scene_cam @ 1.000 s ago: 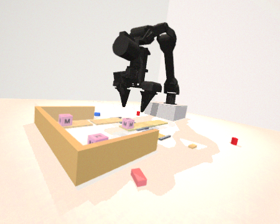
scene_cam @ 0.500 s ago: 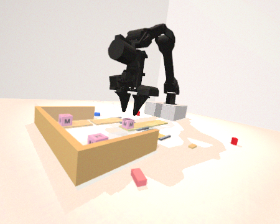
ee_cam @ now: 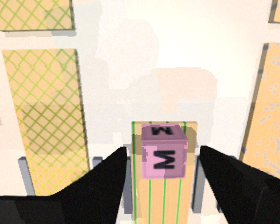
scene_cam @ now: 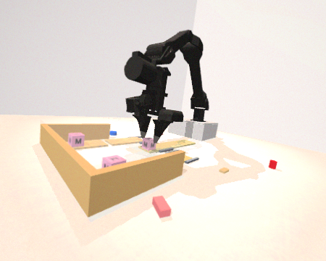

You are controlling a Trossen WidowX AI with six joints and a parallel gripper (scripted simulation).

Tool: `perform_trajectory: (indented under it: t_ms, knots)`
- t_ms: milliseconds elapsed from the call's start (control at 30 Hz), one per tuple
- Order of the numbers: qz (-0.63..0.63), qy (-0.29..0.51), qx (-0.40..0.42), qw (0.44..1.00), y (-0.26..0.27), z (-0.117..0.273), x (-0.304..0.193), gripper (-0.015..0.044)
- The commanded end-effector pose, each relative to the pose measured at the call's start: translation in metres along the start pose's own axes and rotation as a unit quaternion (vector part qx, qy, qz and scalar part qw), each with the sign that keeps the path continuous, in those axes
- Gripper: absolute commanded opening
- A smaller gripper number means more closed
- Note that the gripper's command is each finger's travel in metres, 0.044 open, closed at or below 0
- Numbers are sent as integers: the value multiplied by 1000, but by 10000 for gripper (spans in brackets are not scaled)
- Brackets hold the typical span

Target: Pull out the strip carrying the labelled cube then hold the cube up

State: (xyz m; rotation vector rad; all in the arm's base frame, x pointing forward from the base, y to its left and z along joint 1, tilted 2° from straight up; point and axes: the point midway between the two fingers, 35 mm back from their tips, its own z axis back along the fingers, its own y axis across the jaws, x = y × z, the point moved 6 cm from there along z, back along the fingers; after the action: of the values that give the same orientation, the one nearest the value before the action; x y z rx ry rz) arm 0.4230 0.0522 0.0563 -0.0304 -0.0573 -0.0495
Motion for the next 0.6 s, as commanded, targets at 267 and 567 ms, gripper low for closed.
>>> perform_trajectory:
  t_ms: [267, 567]
  knots:
    - [2, 7, 0, 1000, 0, -20, -3, 250]
    - [0, 5, -1, 1000, 0, -18, -2, 197]
